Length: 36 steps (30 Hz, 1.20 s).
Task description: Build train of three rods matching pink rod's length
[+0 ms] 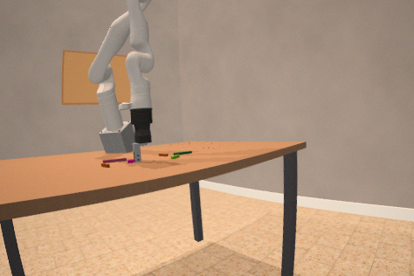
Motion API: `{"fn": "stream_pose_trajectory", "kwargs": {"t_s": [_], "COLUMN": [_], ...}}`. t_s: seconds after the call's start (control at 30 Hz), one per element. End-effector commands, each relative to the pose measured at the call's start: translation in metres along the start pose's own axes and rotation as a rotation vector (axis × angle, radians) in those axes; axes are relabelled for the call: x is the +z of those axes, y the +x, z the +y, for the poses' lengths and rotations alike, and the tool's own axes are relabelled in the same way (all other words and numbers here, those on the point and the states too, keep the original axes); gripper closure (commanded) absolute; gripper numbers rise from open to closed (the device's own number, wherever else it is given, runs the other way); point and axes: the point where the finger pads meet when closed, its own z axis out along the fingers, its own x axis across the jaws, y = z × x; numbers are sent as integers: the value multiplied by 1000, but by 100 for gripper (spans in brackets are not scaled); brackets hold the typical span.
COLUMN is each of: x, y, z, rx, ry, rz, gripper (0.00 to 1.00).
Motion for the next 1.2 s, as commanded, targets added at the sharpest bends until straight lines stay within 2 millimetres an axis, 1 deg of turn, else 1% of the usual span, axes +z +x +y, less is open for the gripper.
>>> {"fn": "stream_pose_trajectory", "kwargs": {"t_s": [0.0,0.33,0.37,0.43,0.47,0.53,0.57,0.63,0.67,0.73,0.77,1.17], "x": [0,0,0,0,0,0,0,0,0,0,0,-1], "y": [0,0,0,0,0,0,0,0,0,0,0,0], "z": [0,0,0,0,0,0,0,0,0,0,0,0], "rx": [0,0,0,0,0,0,0,0,0,0,0,0], "ry": [-1,-1,-1,-1,-1,-1,-1,-1,-1,-1,-1,-1], "rz": [-1,-1,-1,-1,-1,-1,-1,-1,-1,-1,-1,-1], "gripper": [76,76,70,70,64,64,58,58,52,52,46,46]}}
